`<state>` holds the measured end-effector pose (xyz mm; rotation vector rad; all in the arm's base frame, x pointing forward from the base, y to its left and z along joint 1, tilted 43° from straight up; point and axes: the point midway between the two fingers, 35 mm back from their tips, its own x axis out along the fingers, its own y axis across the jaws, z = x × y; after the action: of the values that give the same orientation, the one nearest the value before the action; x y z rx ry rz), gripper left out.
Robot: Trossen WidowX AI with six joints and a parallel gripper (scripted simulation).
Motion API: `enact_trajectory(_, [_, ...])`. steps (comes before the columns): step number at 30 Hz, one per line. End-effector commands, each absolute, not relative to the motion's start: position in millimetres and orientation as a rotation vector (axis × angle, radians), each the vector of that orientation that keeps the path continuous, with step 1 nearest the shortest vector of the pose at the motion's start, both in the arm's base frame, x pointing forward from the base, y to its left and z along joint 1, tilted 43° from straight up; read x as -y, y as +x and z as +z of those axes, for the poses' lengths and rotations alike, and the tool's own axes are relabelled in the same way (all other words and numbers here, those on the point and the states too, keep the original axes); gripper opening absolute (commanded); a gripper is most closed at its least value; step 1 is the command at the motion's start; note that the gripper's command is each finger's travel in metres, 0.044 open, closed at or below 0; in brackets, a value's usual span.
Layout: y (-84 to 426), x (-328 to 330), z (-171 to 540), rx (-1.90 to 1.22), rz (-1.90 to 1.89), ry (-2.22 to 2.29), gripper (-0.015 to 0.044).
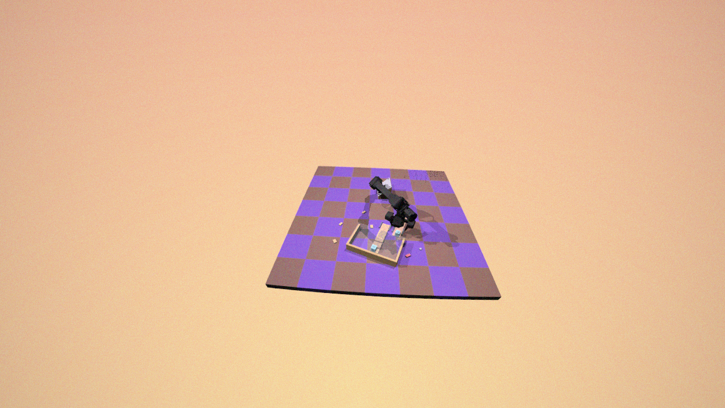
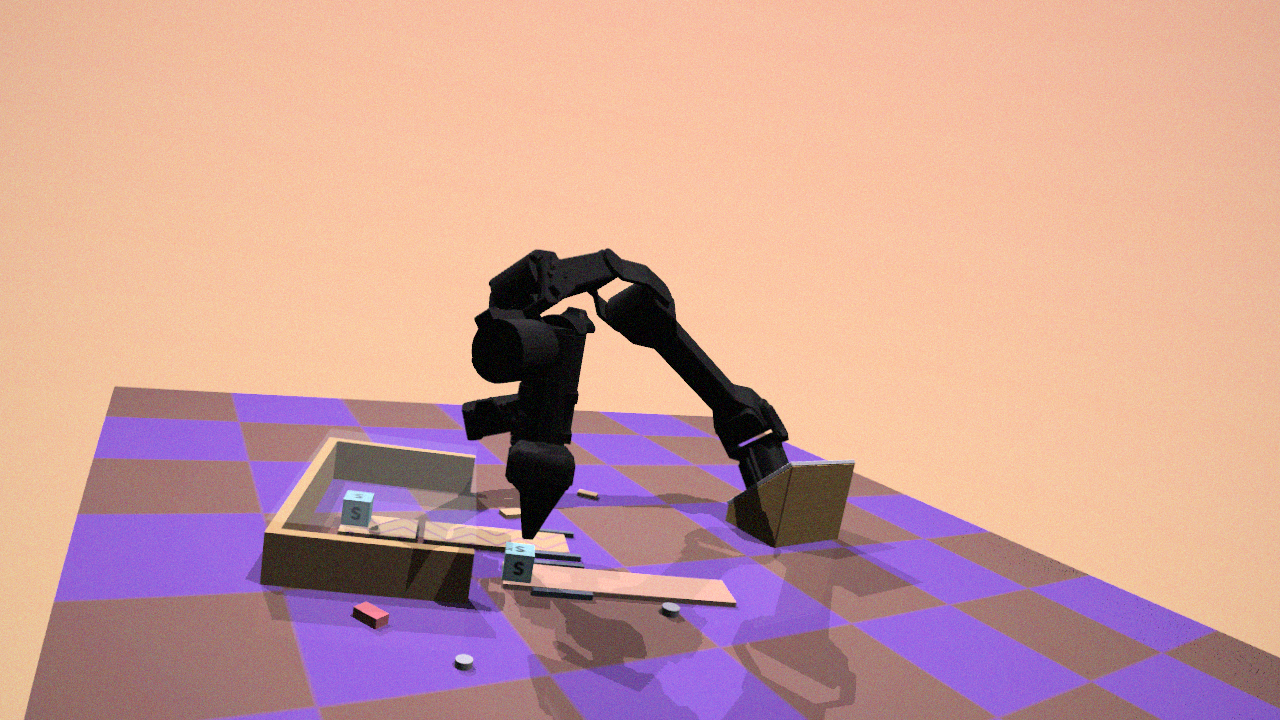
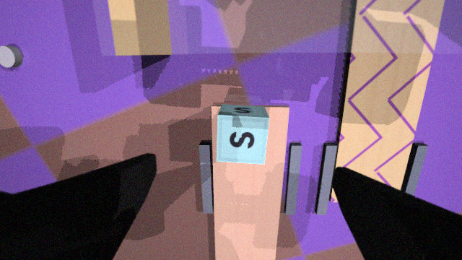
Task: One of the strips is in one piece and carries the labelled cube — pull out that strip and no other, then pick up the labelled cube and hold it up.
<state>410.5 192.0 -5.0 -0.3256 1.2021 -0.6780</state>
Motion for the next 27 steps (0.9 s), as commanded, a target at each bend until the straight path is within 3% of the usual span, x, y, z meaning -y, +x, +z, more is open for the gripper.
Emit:
enact_trajectory(1, [414.2, -191.9, -6.0, -1.203, -0.674, -0.337, 0.0361])
enact_trajectory(6, [416.5, -186.9, -12.0, -1.203, -0.674, -0.337, 0.0250])
enact_trajectory(27, [423.6, -164.7, -37.3, -1.202, -0.675, -0.338, 0.0250])
